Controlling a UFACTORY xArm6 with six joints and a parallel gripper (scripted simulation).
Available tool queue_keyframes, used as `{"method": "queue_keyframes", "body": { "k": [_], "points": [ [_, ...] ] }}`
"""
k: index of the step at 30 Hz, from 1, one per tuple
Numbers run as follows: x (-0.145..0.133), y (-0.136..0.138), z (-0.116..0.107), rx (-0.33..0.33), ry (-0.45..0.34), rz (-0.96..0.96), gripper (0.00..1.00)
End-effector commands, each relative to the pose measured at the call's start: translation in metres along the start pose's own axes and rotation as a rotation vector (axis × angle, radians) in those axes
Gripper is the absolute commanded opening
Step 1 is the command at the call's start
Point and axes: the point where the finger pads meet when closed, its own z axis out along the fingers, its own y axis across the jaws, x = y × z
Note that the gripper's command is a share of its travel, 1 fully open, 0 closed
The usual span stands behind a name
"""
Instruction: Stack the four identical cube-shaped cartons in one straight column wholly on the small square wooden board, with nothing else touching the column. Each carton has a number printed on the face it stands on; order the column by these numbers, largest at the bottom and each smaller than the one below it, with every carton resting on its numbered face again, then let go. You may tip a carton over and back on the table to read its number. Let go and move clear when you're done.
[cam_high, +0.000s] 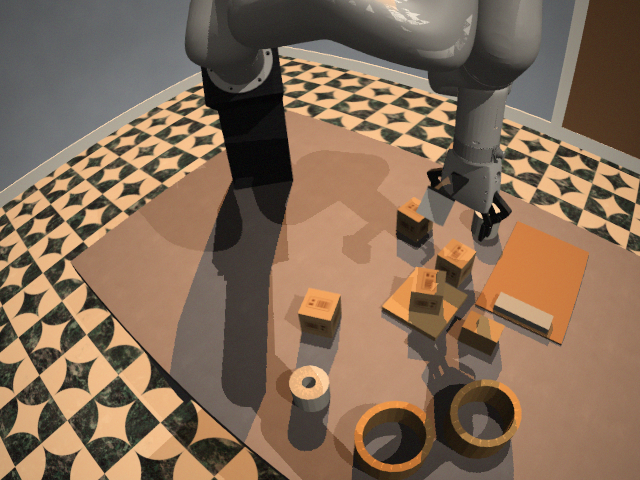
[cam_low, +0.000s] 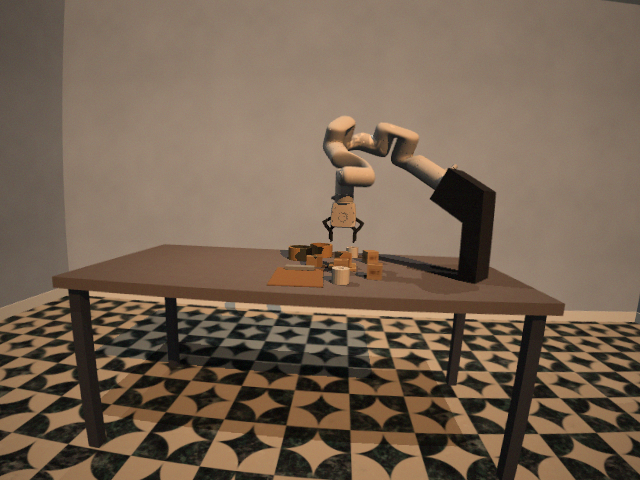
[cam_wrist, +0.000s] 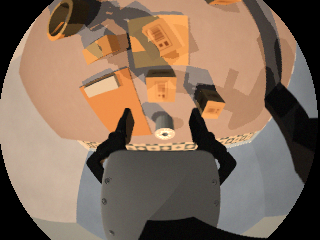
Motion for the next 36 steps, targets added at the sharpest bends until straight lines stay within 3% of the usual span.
{"method": "queue_keyframes", "body": {
  "k": [1, 36],
  "points": [
    [-0.001, -0.001, 0.0, 0.002, -0.001, 0.001, 1.0],
    [0.0, 0.0, 0.024, 0.001, -0.001, 0.0, 1.0]
  ]
}}
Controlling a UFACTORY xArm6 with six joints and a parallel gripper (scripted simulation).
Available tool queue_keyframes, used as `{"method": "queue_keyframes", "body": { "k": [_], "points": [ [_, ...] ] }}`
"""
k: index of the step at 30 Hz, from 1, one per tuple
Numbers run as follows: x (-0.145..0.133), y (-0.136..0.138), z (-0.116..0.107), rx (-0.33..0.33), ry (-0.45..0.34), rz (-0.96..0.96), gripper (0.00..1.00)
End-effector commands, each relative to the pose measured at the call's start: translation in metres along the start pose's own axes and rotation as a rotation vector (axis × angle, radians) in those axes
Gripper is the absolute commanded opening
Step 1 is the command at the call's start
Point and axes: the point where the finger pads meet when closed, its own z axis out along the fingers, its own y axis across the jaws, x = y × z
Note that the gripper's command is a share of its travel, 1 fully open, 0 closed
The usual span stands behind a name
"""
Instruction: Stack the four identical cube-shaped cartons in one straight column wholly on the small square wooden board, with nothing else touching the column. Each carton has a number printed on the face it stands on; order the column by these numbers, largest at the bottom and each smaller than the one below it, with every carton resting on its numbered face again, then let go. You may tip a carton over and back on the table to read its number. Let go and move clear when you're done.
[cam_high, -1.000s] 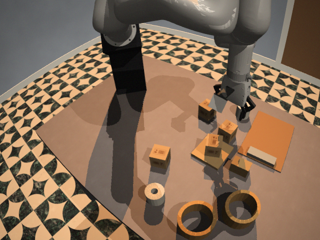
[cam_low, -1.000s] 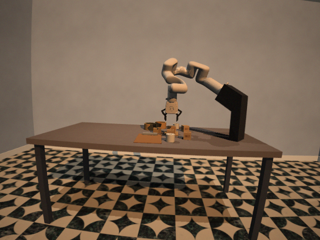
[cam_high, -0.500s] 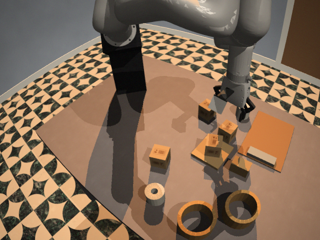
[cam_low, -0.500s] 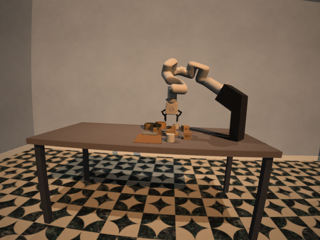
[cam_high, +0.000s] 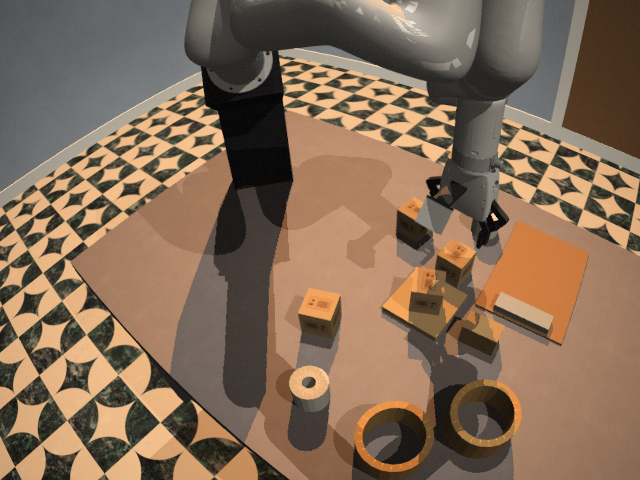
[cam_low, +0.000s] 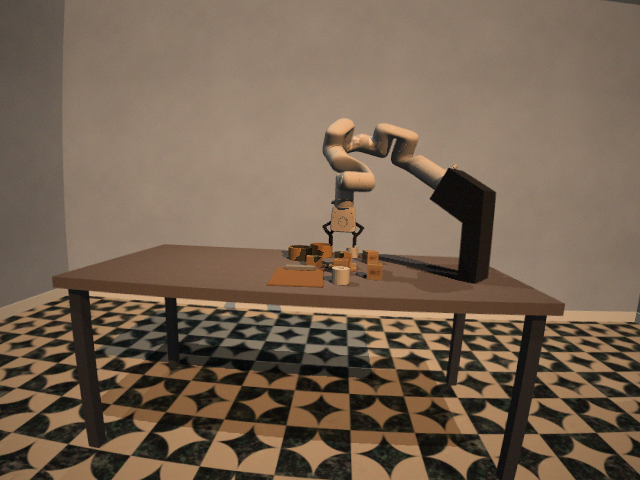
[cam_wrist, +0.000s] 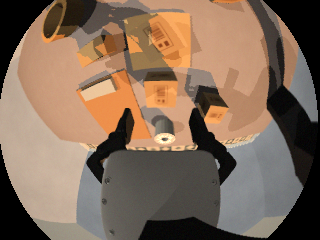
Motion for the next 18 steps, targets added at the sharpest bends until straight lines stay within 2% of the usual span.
{"method": "queue_keyframes", "body": {
  "k": [1, 18],
  "points": [
    [0.0, 0.0, 0.006, 0.001, -0.001, 0.0, 1.0],
    [0.0, 0.0, 0.03, 0.001, -0.001, 0.0, 1.0]
  ]
}}
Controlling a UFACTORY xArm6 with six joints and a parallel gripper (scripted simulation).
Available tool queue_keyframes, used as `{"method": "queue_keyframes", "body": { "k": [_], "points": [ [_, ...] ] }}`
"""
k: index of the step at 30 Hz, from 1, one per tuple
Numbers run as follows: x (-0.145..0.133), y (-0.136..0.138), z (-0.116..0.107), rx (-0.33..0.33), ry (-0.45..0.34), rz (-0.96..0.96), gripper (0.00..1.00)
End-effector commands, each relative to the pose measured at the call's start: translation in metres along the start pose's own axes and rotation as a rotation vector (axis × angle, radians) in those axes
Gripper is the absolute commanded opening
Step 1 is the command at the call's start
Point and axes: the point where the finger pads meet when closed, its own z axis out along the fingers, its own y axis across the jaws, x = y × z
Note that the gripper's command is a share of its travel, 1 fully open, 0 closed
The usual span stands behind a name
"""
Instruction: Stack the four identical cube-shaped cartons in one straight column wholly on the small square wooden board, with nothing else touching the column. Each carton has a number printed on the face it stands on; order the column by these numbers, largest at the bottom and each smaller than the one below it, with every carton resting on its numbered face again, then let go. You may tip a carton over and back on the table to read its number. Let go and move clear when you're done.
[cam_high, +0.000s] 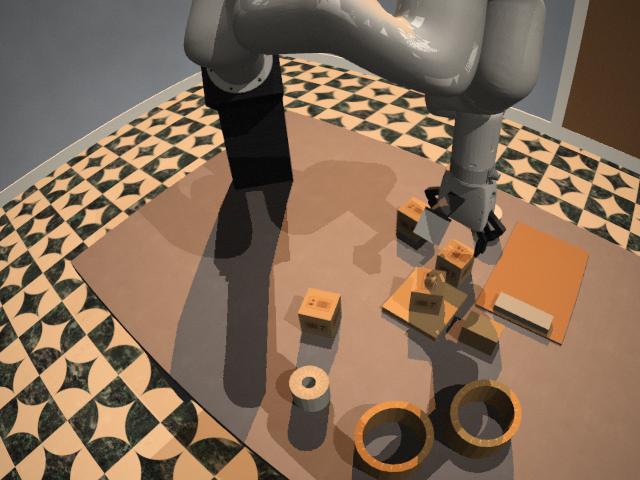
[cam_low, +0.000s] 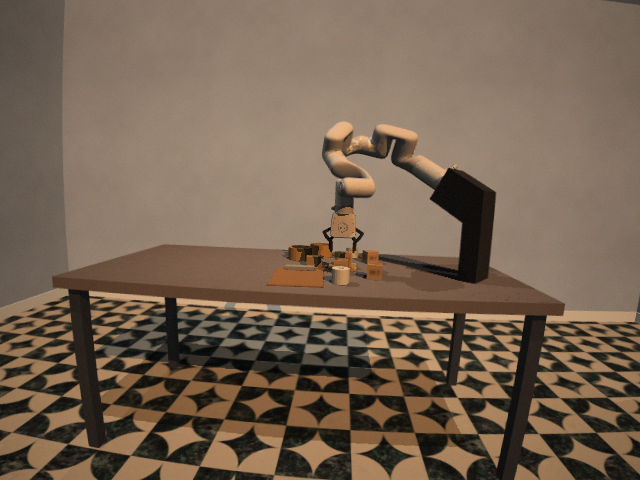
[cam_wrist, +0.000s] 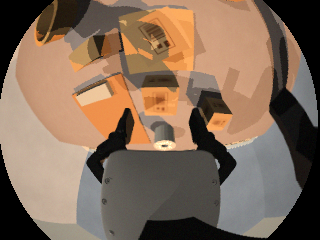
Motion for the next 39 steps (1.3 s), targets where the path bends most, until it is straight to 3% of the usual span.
{"method": "queue_keyframes", "body": {
  "k": [1, 39],
  "points": [
    [0.0, -0.001, 0.008, 0.002, -0.001, 0.0, 1.0],
    [0.0, -0.001, 0.05, 0.003, 0.0, 0.0, 1.0]
  ]
}}
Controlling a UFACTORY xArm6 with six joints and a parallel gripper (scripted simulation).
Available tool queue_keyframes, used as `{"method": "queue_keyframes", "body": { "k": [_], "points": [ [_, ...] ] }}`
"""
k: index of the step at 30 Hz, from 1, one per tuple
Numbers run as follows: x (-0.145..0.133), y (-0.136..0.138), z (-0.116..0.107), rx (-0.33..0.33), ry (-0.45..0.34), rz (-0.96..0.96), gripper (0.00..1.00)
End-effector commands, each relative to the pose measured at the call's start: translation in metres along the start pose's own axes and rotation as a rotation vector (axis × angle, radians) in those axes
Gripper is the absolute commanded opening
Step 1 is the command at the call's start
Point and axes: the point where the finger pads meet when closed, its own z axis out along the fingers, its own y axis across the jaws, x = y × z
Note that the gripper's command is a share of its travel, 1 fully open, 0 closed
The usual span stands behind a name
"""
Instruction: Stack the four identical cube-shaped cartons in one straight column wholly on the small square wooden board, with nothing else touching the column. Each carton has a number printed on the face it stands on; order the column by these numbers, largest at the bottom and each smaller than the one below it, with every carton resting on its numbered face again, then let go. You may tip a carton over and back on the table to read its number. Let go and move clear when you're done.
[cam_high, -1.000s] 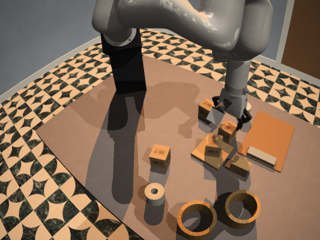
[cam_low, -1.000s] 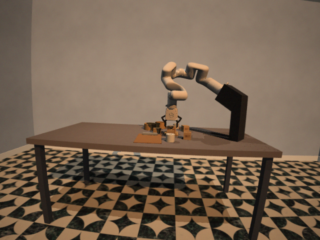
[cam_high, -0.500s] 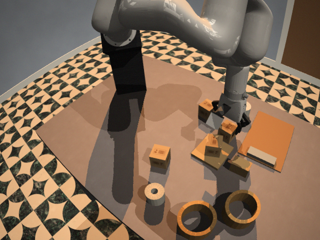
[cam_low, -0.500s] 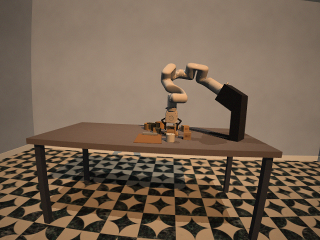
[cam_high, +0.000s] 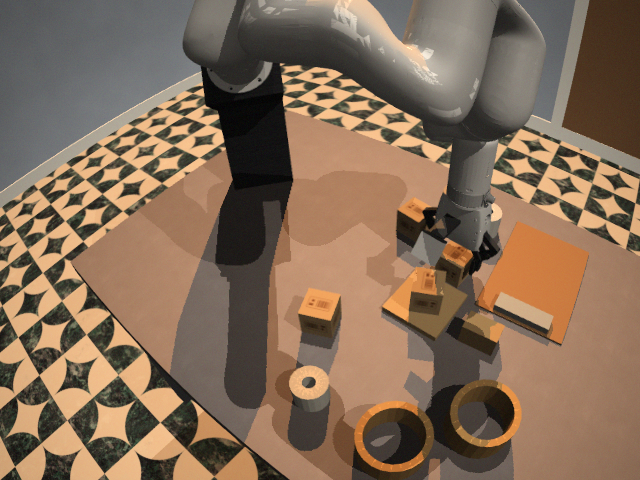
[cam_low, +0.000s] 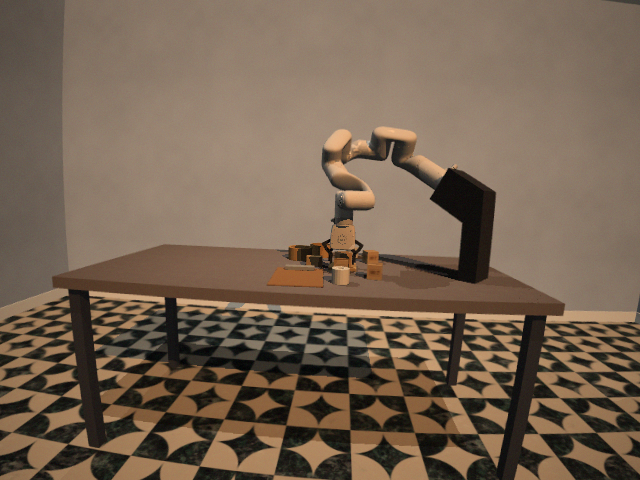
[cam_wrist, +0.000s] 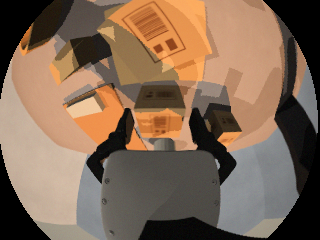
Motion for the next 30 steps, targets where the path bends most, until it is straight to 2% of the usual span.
{"method": "queue_keyframes", "body": {
  "k": [1, 30],
  "points": [
    [-0.0005, -0.0008, 0.0022, 0.002, -0.001, 0.0, 1.0],
    [-0.0003, -0.0006, 0.0077, 0.002, -0.001, 0.0, 1.0]
  ]
}}
